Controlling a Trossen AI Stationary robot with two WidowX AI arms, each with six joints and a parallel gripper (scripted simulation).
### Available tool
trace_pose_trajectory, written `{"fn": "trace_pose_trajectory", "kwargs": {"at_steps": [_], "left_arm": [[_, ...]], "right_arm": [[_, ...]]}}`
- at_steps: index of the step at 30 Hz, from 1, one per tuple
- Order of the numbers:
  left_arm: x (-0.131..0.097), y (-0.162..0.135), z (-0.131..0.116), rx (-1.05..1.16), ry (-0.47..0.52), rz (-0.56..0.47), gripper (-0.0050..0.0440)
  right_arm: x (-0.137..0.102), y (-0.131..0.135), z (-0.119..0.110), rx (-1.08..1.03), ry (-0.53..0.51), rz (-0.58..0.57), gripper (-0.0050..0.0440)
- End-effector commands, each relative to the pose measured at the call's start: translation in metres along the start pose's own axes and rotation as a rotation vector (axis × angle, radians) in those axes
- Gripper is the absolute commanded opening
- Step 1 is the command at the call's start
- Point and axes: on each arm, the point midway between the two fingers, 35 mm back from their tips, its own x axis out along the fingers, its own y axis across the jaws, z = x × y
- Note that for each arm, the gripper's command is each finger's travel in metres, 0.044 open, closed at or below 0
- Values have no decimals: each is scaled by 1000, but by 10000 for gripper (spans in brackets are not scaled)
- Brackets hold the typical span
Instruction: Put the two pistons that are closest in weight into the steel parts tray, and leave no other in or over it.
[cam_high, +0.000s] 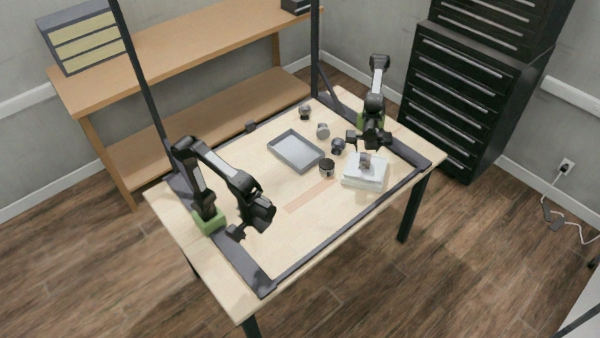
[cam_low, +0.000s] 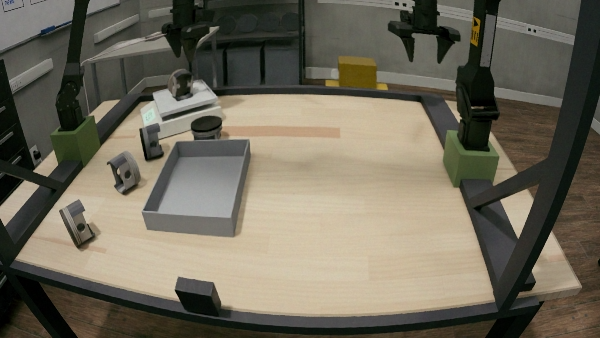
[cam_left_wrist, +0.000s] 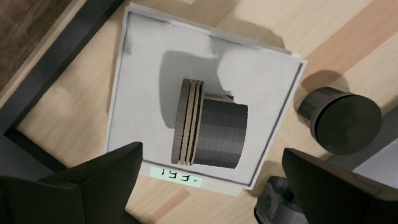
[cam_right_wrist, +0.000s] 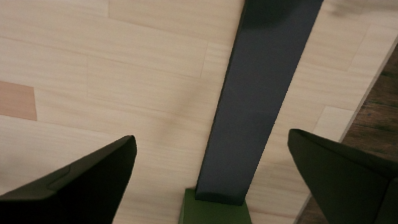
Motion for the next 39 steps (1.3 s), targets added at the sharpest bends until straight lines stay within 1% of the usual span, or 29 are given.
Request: {"fn": "trace_pose_trajectory", "kwargs": {"at_steps": [1,14,16,31,33,34,39], "left_arm": [[-10,1,6,-89,-19,-9,378],[-10,1,6,-431,40,-29,378],[-10,1,6,-431,40,-29,378],[-10,1,6,-824,107,-51,378],[-10,1,6,-824,107,-51,378],[-14,1,6,-850,101,-59,378],[-10,1,6,-982,135,-60,378]], "right_arm": [[-9,1,5,-6,-33,3,400],[-9,1,5,-6,-33,3,400],[-9,1,5,-6,-33,3,400],[-9,1,5,-6,-33,3,400],[-9,1,5,-6,-33,3,400],[-9,1,5,-6,-33,3,400],[-9,1,5,-6,-33,3,400]]}}
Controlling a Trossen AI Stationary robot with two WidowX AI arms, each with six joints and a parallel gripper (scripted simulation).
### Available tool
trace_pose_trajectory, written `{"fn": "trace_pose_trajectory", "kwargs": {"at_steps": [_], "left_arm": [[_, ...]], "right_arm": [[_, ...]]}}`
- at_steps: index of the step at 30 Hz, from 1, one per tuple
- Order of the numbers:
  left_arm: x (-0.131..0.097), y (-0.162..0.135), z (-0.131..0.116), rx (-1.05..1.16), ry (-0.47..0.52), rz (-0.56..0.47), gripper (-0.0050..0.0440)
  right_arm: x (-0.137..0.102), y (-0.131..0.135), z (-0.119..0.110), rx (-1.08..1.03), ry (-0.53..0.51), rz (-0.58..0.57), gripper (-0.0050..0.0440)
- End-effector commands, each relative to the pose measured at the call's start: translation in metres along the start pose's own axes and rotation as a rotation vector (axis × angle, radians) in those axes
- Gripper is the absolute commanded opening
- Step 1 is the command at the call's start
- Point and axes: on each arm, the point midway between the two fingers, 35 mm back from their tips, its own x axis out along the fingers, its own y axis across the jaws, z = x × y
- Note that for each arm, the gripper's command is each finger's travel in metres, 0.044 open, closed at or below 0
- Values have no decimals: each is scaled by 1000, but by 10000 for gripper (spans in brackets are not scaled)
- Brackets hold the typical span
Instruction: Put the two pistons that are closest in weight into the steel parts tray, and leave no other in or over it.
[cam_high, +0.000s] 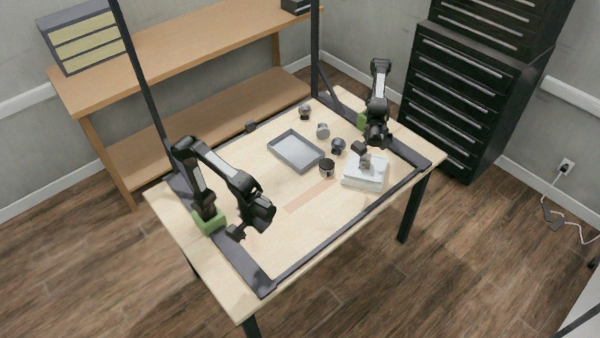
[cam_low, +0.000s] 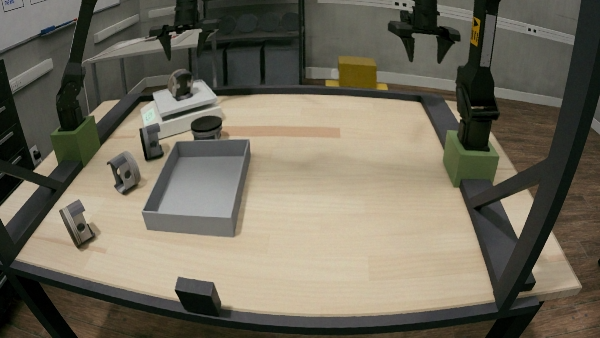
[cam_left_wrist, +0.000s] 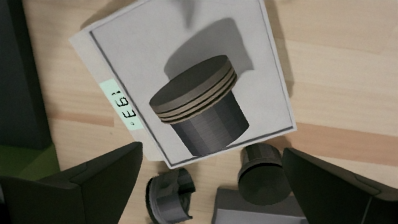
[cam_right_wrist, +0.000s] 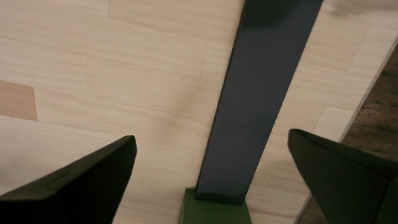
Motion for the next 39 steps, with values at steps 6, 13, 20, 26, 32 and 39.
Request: {"fn": "trace_pose_trajectory", "kwargs": {"at_steps": [6,13,20,26,32,39], "left_arm": [[-11,-3,3,-242,25,-41,378],[-13,-3,3,-372,46,-54,378],[-11,0,1,-557,82,-56,378],[5,0,2,-580,91,-34,378],[7,0,2,-578,89,-41,378],[20,-2,1,-575,91,-35,378]], "right_arm": [[-9,1,5,-6,-33,3,400],[-9,1,5,-6,-33,3,400],[-9,1,5,-6,-33,3,400],[-9,1,5,-6,-33,3,400],[-9,1,5,-6,-33,3,400],[-9,1,5,-6,-33,3,400]]}}
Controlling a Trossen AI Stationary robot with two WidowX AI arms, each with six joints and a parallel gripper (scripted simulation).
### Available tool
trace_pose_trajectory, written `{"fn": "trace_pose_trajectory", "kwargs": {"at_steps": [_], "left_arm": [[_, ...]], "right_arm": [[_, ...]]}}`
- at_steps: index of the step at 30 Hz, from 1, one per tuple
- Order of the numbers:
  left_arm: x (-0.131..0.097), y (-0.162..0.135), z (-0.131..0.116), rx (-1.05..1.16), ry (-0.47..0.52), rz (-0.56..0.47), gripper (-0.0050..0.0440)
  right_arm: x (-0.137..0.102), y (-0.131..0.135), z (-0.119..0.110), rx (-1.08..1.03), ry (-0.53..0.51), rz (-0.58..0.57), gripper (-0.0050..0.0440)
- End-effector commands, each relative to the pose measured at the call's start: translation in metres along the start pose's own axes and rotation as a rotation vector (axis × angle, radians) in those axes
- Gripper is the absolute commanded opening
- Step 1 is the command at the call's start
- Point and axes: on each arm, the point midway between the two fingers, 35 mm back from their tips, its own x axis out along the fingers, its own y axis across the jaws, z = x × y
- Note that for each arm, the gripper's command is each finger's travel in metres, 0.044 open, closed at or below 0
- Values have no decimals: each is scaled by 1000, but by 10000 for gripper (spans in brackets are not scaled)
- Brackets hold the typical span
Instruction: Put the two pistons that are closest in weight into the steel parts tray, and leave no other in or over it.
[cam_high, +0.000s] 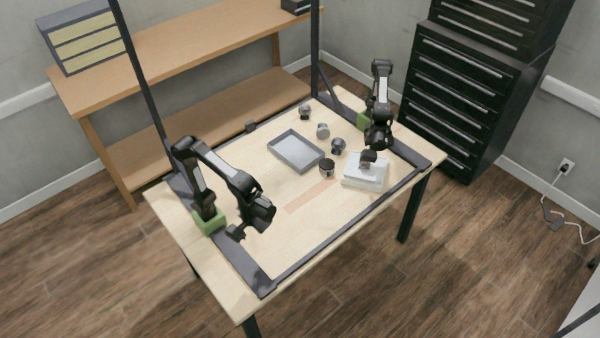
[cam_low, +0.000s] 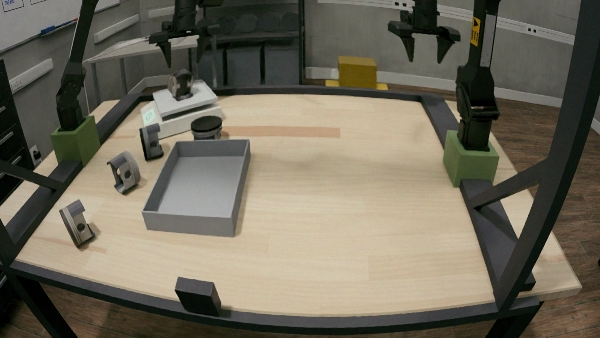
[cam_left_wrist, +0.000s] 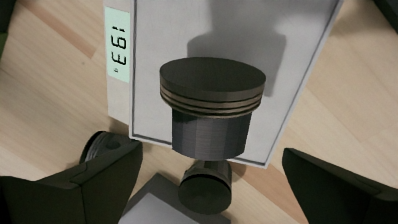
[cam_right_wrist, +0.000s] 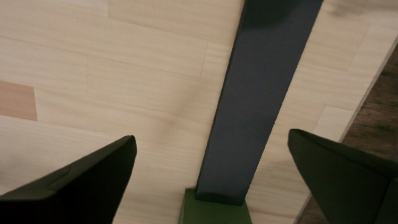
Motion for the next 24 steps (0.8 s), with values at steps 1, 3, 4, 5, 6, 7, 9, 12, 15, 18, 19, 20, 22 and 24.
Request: {"fn": "trace_pose_trajectory", "kwargs": {"at_steps": [1,3,4,5,6,7,9,12,15,18,19,20,22,24], "left_arm": [[5,-1,-3,3,2,-10,378],[8,-1,-3,3,2,-11,378],[9,-1,-4,3,2,-12,378],[9,-1,-4,3,2,-12,378],[9,-1,-4,3,2,-12,378],[9,0,-3,3,2,-17,378],[14,-1,-4,3,2,-13,378],[21,-1,-3,2,2,-6,378],[24,-1,-4,3,2,-11,378],[29,-1,-3,3,2,-10,378],[32,-1,-3,2,2,-8,378],[34,-1,-3,2,2,-6,378],[36,-1,-3,2,2,-6,378],[32,-1,-4,4,2,-22,378]], "right_arm": [[-9,1,5,-6,-33,3,400],[-9,1,5,-6,-33,3,400],[-9,1,5,-6,-33,3,400],[-9,1,5,-6,-33,3,400],[-9,1,5,-6,-33,3,400],[-9,1,5,-6,-33,3,400],[-9,1,5,-6,-33,3,400],[-9,1,5,-6,-33,3,400],[-9,1,5,-6,-33,3,400],[-9,1,5,-6,-33,3,400],[-9,1,5,-6,-33,3,400],[-9,1,5,-6,-33,3,400],[-9,1,5,-6,-33,3,400],[-9,1,5,-6,-33,3,400]]}}
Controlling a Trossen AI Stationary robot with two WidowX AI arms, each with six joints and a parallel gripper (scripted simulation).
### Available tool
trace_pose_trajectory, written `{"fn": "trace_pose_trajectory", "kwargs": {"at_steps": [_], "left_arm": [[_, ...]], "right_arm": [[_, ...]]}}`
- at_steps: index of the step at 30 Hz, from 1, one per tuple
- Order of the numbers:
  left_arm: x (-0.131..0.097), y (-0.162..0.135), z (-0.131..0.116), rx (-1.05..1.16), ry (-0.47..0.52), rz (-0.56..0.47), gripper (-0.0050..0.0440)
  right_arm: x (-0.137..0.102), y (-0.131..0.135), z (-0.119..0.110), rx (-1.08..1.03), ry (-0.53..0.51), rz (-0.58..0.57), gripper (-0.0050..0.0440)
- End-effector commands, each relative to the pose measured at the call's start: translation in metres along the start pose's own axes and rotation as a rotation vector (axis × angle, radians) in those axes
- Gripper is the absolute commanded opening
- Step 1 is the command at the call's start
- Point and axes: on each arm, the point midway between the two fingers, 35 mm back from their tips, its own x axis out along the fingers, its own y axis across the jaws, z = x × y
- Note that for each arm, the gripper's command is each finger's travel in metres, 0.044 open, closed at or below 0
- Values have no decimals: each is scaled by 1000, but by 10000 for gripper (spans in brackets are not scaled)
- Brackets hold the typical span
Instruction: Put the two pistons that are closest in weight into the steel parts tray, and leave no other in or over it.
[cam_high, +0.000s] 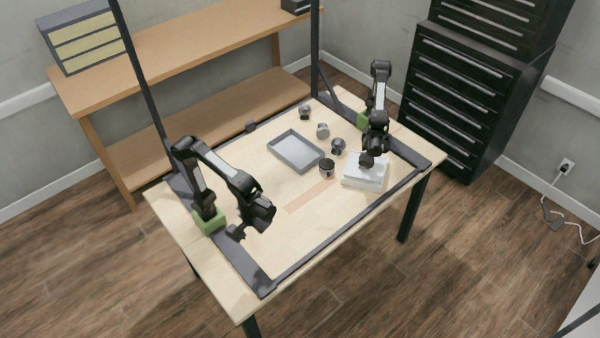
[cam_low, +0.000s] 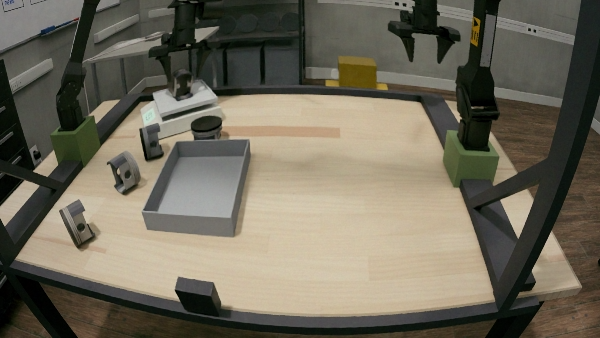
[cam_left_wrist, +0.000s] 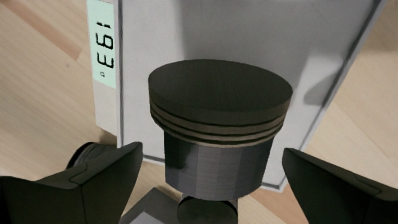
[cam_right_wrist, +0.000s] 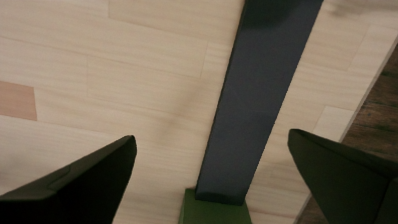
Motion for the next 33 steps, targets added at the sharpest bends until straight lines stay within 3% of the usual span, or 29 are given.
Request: {"fn": "trace_pose_trajectory", "kwargs": {"at_steps": [1,13,14,33], "left_arm": [[-3,-1,-4,4,2,-28,378],[19,-1,-4,5,2,-21,378],[14,-4,-3,9,0,-37,158],[14,-4,-3,9,0,-37,158]], "right_arm": [[-9,1,5,-6,-33,3,400],[-9,1,5,-6,-33,3,400],[-9,1,5,-6,-33,3,400],[-9,1,5,-6,-33,3,400]]}}
